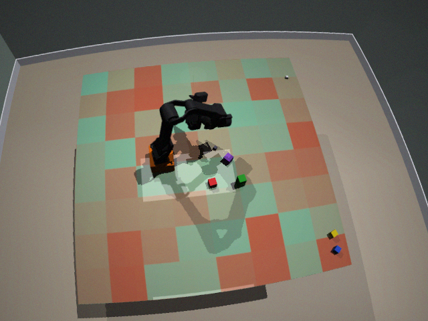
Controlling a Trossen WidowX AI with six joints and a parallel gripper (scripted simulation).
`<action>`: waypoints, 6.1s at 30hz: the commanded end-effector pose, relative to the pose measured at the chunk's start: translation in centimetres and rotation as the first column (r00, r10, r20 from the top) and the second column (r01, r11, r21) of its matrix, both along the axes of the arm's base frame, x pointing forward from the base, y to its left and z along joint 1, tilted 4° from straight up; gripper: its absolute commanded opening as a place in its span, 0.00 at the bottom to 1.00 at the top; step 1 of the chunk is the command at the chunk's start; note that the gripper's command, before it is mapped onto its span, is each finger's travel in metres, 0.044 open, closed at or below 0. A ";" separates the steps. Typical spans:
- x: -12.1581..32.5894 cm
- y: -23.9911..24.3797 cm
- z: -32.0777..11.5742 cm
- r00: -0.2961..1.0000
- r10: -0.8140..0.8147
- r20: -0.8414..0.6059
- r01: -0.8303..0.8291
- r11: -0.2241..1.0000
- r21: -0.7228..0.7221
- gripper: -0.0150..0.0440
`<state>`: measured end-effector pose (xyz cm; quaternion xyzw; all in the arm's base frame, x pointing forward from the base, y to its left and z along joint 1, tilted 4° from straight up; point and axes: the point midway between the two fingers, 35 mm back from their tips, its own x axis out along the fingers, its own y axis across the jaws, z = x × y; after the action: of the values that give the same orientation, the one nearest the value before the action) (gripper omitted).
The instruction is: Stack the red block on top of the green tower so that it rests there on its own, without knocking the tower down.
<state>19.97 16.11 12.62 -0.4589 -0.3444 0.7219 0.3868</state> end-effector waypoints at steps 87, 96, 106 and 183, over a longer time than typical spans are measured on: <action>0.7 -33.3 -3.9 -0.947 -0.218 0.237 -0.089 -0.530 -0.843 1.00; 1.0 -33.7 -8.6 -0.947 -0.218 0.237 -0.089 -0.530 -0.843 1.00; 1.2 -33.8 -9.3 -0.947 -0.218 0.237 -0.089 -0.530 -0.843 1.00; 0.8 -33.2 -3.1 -0.947 -0.218 0.237 -0.089 -0.530 -0.843 0.25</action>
<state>20.85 -17.12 7.72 -0.0240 0.6847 -0.0244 0.7280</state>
